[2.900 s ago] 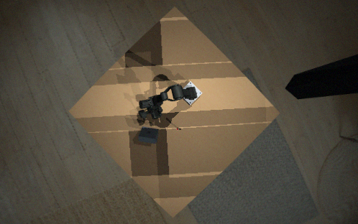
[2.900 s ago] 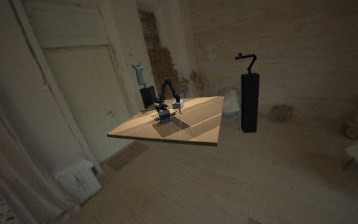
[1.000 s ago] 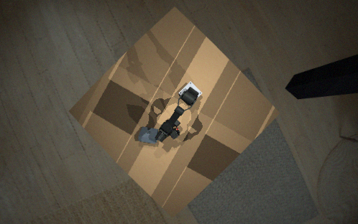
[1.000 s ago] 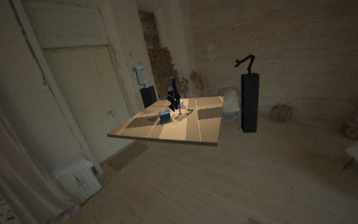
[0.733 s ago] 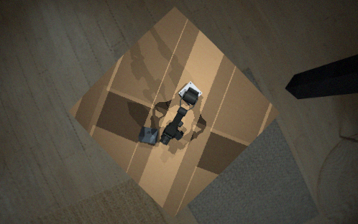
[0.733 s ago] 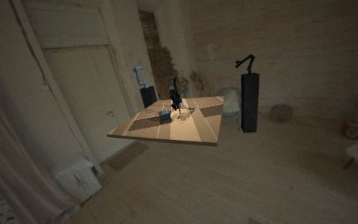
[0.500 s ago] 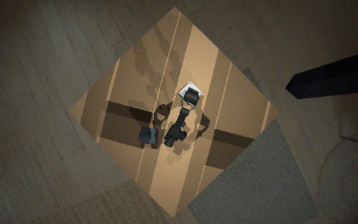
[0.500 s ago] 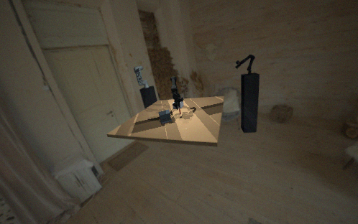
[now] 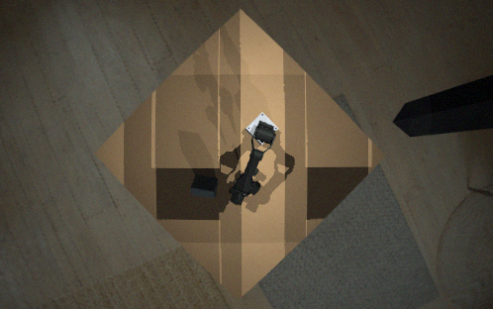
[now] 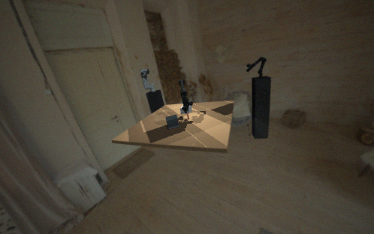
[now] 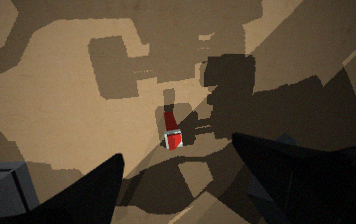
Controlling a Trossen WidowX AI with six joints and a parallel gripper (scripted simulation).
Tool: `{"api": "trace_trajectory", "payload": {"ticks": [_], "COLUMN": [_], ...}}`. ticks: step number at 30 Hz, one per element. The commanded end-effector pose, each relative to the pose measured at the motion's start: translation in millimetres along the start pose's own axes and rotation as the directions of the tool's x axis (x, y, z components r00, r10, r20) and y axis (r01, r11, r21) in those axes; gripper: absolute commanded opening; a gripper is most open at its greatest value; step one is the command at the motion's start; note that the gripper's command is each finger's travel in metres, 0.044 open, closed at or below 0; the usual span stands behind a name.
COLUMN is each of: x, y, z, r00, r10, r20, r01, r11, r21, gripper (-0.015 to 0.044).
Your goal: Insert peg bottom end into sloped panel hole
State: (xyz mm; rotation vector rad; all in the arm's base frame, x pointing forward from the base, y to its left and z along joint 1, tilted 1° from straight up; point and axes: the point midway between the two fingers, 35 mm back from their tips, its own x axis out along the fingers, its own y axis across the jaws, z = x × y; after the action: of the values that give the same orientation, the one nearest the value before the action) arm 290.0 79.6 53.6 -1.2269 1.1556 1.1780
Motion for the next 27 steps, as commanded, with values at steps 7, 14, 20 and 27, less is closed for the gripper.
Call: {"api": "trace_trajectory", "payload": {"ticks": [7,14,20,27], "x": [19,30,40,51], "y": [1,1,2,3], "z": [-1,-1,-1,-1], "r00": [1.000,1.000,1.000,1.000], "r10": [0.009,0.009,0.009,0.009], "r20": [-0.008,-0.008,-0.008,-0.008], "r01": [-0.009,-0.009,-0.009,-0.009], "r11": [1.000,1.000,1.000,1.000], "r21": [0.004,0.004,0.004,0.004], "gripper": [0.0440,0.0440,0.0440,0.0440]}}
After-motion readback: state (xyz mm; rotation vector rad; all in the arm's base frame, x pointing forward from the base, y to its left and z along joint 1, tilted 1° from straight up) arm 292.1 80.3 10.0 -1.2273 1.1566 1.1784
